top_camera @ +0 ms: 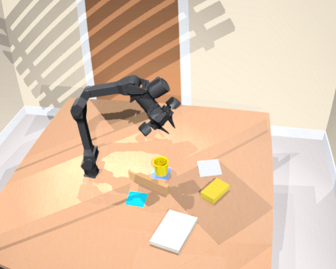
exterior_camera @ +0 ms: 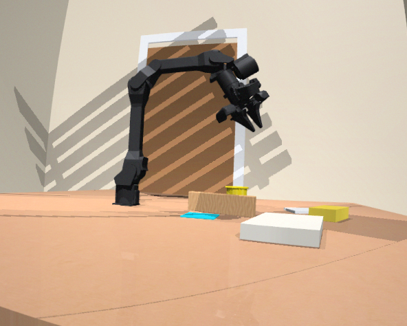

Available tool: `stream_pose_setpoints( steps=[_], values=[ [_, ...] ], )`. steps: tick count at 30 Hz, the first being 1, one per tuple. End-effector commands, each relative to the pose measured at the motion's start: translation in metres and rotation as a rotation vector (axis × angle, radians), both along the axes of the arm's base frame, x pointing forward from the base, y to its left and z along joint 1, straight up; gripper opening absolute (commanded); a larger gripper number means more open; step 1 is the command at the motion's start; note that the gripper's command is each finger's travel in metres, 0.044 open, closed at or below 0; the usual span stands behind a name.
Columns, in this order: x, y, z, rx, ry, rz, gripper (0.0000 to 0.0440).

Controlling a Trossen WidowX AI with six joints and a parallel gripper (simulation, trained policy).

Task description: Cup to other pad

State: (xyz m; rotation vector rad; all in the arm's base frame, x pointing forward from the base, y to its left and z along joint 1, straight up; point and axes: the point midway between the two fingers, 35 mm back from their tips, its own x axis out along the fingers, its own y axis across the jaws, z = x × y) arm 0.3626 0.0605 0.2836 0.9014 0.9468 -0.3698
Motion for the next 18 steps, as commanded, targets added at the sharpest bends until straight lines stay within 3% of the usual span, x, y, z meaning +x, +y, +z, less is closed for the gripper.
stream_pose_setpoints(
  steps=[1,18],
  values=[
    [0.000,0.001,-0.009,0.004,0.055,-0.020,0.0138],
    [-0.017,-0.003,-0.058,-0.046,0.343,-0.072,0.0153]
  ],
)
